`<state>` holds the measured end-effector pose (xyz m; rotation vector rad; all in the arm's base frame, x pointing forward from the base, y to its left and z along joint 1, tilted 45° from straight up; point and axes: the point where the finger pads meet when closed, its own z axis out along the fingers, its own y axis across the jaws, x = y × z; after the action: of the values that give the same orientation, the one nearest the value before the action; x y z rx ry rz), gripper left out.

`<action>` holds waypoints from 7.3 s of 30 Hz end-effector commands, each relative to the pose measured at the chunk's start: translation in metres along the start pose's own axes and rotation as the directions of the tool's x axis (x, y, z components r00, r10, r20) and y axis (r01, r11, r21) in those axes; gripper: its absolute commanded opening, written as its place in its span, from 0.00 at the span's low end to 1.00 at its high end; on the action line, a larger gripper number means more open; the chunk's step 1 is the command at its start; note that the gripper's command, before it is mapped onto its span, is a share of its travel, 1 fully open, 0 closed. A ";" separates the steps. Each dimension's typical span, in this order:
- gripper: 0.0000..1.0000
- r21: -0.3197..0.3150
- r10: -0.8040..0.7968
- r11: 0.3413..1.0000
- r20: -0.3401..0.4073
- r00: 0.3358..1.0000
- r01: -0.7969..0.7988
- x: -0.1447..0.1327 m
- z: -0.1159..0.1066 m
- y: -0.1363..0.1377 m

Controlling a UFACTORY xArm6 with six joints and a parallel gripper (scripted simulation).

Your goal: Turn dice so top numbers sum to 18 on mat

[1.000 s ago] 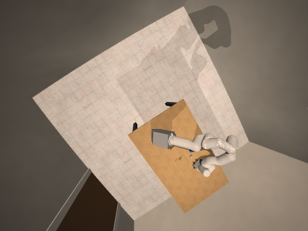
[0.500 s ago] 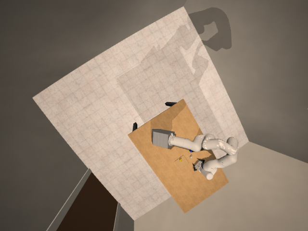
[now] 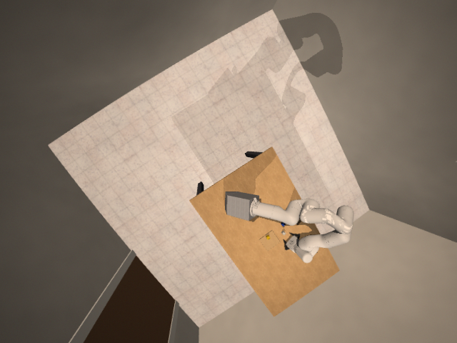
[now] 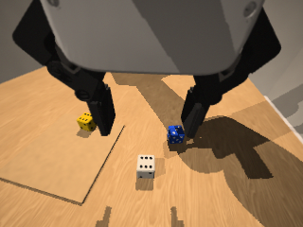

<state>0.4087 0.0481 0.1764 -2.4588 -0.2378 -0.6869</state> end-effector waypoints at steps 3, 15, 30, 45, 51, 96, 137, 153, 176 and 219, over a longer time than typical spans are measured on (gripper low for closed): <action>0.42 -0.002 -0.006 1.000 -0.011 1.000 0.006 0.003 0.004 0.001; 0.42 -0.002 -0.006 1.000 -0.011 1.000 0.006 0.003 0.004 0.001; 0.42 -0.002 -0.006 1.000 -0.011 1.000 0.006 0.003 0.004 0.001; 0.42 -0.002 -0.006 1.000 -0.011 1.000 0.006 0.003 0.007 0.001; 0.42 -0.002 -0.006 1.000 -0.011 1.000 0.006 0.003 0.012 0.001; 0.42 -0.002 -0.006 1.000 -0.011 1.000 0.006 0.003 0.057 0.001; 0.42 -0.002 -0.006 1.000 -0.011 1.000 0.006 0.003 0.057 0.001; 0.42 -0.002 -0.006 1.000 -0.011 1.000 0.006 0.004 0.057 0.001; 0.42 -0.002 -0.006 1.000 -0.011 1.000 0.006 0.004 0.057 0.001; 0.42 -0.002 -0.006 1.000 -0.011 1.000 0.006 0.005 0.086 0.001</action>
<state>0.4482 0.0962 0.1171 -2.4569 -0.2409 -0.6996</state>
